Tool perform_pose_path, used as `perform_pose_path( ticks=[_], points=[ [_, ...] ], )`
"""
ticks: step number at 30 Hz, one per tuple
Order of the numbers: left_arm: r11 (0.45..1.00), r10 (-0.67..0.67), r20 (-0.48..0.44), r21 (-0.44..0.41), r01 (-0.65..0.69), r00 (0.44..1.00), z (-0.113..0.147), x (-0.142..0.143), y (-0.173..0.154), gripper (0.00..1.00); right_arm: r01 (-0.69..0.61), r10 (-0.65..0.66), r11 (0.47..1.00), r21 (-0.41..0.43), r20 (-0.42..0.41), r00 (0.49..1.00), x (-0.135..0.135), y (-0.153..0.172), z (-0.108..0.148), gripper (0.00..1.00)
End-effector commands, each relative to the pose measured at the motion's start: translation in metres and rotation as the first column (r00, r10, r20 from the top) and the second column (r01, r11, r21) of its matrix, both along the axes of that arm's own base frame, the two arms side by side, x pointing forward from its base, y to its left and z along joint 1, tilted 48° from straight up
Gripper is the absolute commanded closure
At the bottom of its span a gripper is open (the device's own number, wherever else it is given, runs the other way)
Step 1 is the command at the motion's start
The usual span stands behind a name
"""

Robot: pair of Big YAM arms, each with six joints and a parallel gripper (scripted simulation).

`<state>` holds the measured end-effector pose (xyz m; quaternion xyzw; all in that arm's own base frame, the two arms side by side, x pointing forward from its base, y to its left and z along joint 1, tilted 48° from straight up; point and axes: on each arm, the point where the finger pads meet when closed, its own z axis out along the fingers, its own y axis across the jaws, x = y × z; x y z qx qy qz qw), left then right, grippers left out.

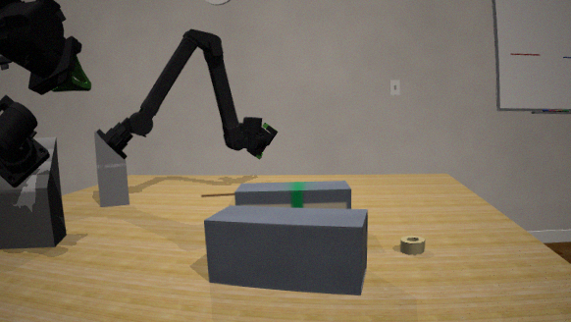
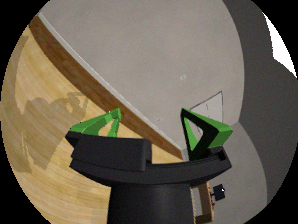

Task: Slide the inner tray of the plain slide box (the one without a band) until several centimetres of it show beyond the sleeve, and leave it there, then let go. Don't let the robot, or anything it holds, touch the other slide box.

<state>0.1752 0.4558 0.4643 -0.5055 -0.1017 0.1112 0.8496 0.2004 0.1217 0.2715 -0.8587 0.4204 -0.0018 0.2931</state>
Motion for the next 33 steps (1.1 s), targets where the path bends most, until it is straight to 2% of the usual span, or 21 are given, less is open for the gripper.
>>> perform_pose_path(
  ticks=[1,2,3,22,23,33],
  points=[
    [1.0,0.001,0.014,0.02,-0.001,1.0,0.01,-0.002,-0.002,0.0,-0.001,0.001,1.0,0.006,0.024,1.0,0.003,0.001,0.011,1.0],
    [1.0,0.001,0.014,0.02,-0.001,1.0,0.01,-0.002,-0.002,0.0,-0.001,0.001,1.0,0.006,0.024,1.0,0.003,0.001,0.011,1.0],
    [1.0,0.001,0.014,0.02,-0.001,1.0,0.01,-0.002,-0.002,1.0,-0.001,0.001,1.0,0.006,0.024,1.0,0.003,0.001,0.011,1.0],
    [1.0,0.001,0.014,0.02,-0.001,1.0,0.01,-0.002,-0.002,1.0,-0.001,0.001,1.0,0.006,0.024,1.0,0.003,0.001,0.011,1.0],
    [0.999,-0.039,0.007,0.016,0.039,0.999,0.008,0.017,-0.007,1.0,-0.001,0.001,1.0,0.006,0.024,1.0,0.003,0.001,0.011,1.0],
    [0.978,-0.207,0.016,0.019,0.206,0.978,0.01,0.089,-0.049,1.0,-0.001,0.001,1.0,0.006,0.024,1.0,0.003,0.001,0.011,1.0]
  ],
)
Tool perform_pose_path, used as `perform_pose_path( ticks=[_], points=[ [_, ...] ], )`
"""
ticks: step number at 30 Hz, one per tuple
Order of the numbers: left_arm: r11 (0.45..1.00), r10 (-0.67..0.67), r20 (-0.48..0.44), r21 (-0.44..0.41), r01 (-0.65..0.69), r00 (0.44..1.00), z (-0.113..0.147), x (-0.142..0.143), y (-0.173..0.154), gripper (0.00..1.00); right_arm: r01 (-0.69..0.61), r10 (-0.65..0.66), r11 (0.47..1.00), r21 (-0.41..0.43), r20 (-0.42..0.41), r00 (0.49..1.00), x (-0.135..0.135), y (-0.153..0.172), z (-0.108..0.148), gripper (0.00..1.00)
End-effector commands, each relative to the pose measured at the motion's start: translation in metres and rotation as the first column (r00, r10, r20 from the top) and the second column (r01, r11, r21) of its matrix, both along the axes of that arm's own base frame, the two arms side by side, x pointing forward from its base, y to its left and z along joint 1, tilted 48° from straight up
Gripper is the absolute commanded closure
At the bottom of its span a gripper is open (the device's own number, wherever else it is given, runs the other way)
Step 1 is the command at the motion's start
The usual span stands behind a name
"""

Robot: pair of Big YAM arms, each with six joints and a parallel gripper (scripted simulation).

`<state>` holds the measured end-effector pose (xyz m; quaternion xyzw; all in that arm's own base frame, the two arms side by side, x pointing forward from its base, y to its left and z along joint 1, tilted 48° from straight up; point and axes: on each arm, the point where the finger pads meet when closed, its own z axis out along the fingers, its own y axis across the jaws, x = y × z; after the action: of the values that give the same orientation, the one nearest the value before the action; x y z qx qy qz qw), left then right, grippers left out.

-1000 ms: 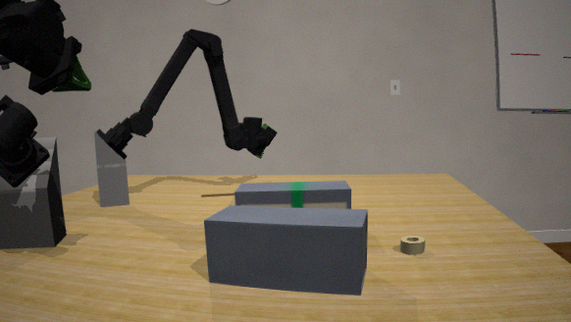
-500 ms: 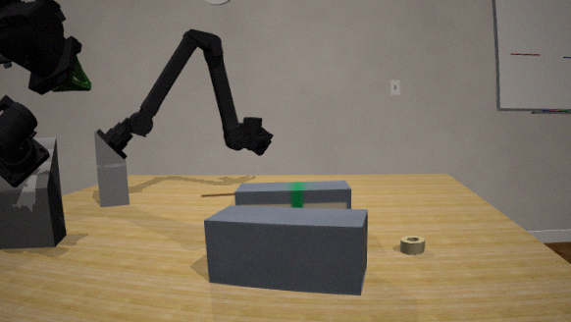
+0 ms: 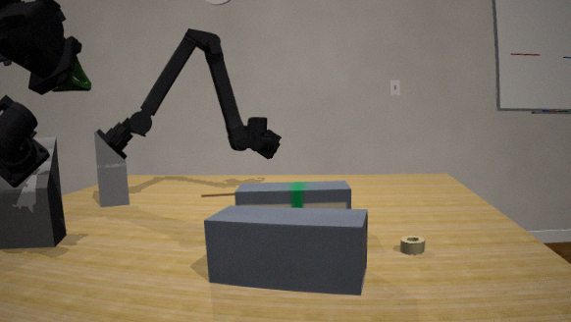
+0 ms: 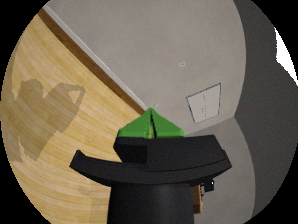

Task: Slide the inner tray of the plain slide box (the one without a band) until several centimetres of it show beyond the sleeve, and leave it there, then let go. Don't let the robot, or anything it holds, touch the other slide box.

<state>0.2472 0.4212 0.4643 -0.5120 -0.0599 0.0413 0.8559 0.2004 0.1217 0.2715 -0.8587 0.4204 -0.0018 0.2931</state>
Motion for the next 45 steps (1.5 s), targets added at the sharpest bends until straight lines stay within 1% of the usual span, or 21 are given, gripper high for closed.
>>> perform_pose_path(
  ticks=[1,2,6,12,17,19,20,24,33,34,36,37,38,41,45],
  points=[
    [0.999,-0.044,0.02,0.016,0.044,0.999,0.01,0.017,-0.014,1.0,-0.001,0.001,1.0,0.006,0.024,1.0,0.003,0.001,0.011,1.0],
    [0.999,-0.044,0.02,0.016,0.044,0.999,0.01,0.017,-0.014,1.0,-0.001,0.001,1.0,0.006,0.024,1.0,0.003,0.001,0.011,1.0],
    [0.992,-0.127,0.019,0.016,0.126,0.992,0.01,0.049,-0.037,1.0,-0.001,0.001,1.0,0.006,0.024,1.0,0.003,0.001,0.011,1.0],
    [0.967,-0.254,0.019,0.016,0.254,0.967,0.01,0.097,-0.079,1.0,-0.001,0.001,1.0,0.006,0.024,1.0,0.003,0.001,0.011,1.0],
    [0.935,-0.356,0.018,0.017,0.356,0.934,0.01,0.131,-0.117,1.0,-0.001,0.001,1.0,0.006,0.024,1.0,0.003,0.001,0.011,1.0],
    [0.935,-0.356,0.018,0.017,0.356,0.934,0.01,0.131,-0.117,1.0,-0.001,0.001,1.0,0.006,0.024,1.0,0.003,0.001,0.011,1.0],
    [0.93,-0.369,0.018,0.017,0.368,0.929,0.01,0.136,-0.122,1.0,-0.001,0.001,1.0,0.006,0.024,1.0,0.003,0.001,0.011,1.0],
    [0.891,-0.453,0.015,0.016,0.453,0.891,0.009,0.163,-0.158,1.0,-0.001,0.001,1.0,0.006,0.024,1.0,0.003,0.001,0.011,1.0],
    [0.789,-0.614,0.013,0.013,0.614,0.789,0.008,0.208,-0.24,1.0,-0.001,0.001,1.0,0.006,0.024,1.0,0.003,0.001,0.011,1.0],
    [0.776,-0.63,0.013,0.013,0.63,0.776,0.008,0.212,-0.25,1.0,-0.001,0.001,1.0,0.006,0.024,1.0,0.003,0.001,0.011,1.0],
    [0.776,-0.63,0.013,0.013,0.63,0.776,0.008,0.212,-0.25,1.0,-0.001,0.001,1.0,0.006,0.024,1.0,0.003,0.001,0.011,1.0],
    [0.769,-0.639,0.016,0.015,0.639,0.769,0.009,0.212,-0.256,1.0,-0.001,0.001,1.0,0.006,0.024,1.0,0.003,0.001,0.011,1.0],
    [0.752,-0.66,0.012,0.01,0.66,0.751,0.007,0.22,-0.268,1.0,-0.001,0.001,1.0,0.006,0.024,1.0,0.003,0.001,0.011,1.0],
    [0.706,-0.708,0.008,0.008,0.708,0.706,0.006,0.231,-0.3,1.0,-0.001,0.001,1.0,0.006,0.024,1.0,0.003,0.001,0.011,1.0],
    [0.645,-0.764,0.01,0.007,0.764,0.645,0.006,0.24,-0.34,1.0,-0.001,0.001,1.0,0.006,0.024,1.0,0.003,0.001,0.011,1.0]
  ],
)
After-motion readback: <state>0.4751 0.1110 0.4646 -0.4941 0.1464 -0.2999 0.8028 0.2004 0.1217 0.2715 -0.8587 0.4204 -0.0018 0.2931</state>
